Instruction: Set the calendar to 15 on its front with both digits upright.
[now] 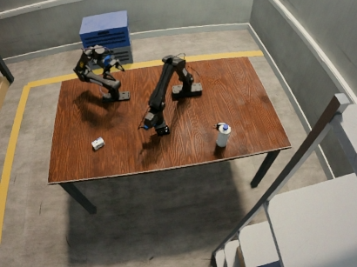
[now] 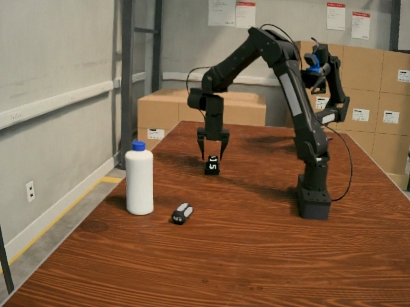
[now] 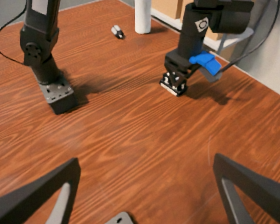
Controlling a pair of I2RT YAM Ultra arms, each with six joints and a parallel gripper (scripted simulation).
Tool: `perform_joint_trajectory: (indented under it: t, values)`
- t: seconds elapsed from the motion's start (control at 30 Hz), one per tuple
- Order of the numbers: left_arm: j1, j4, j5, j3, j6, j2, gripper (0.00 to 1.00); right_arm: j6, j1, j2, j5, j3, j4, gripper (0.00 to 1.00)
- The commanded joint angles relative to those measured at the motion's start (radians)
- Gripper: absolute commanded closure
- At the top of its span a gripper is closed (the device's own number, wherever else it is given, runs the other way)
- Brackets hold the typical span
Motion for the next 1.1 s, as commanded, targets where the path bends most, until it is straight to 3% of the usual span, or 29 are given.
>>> perform_joint_trajectory:
  t: [0.0, 0.3, 0.33, 0.57, 0.97, 1.0, 1.07]
  values:
    - [-0.007, 0.034, 0.016, -0.018, 0.003, 0.0, 0.45, 0.007, 0.004, -0.015, 0.005, -0.006, -0.005, 0.0]
    - [-0.007, 0.034, 0.016, -0.017, 0.003, -0.006, 0.45, 0.007, 0.004, -0.015, 0.005, -0.006, -0.005, 0.0]
    - [-0.007, 0.034, 0.016, -0.017, 0.003, -0.006, 0.53, 0.007, 0.004, -0.015, 0.005, -0.006, -0.005, 0.0]
    - [0.0, 0.021, 0.016, -0.003, 0.012, 0.004, 0.57, 0.007, 0.004, -0.015, 0.005, -0.006, -0.005, 0.0]
    - [0.01, 0.012, 0.016, 0.005, 0.015, 0.008, 0.74, 0.007, 0.004, -0.015, 0.005, -0.006, -0.005, 0.0]
    - [0.01, 0.012, 0.016, 0.005, 0.015, 0.008, 0.85, 0.007, 0.004, -0.015, 0.005, -0.006, -0.005, 0.0]
    - [0.01, 0.012, 0.016, 0.005, 0.015, 0.008, 0.85, 0.007, 0.004, -0.015, 0.005, -0.006, -0.005, 0.0]
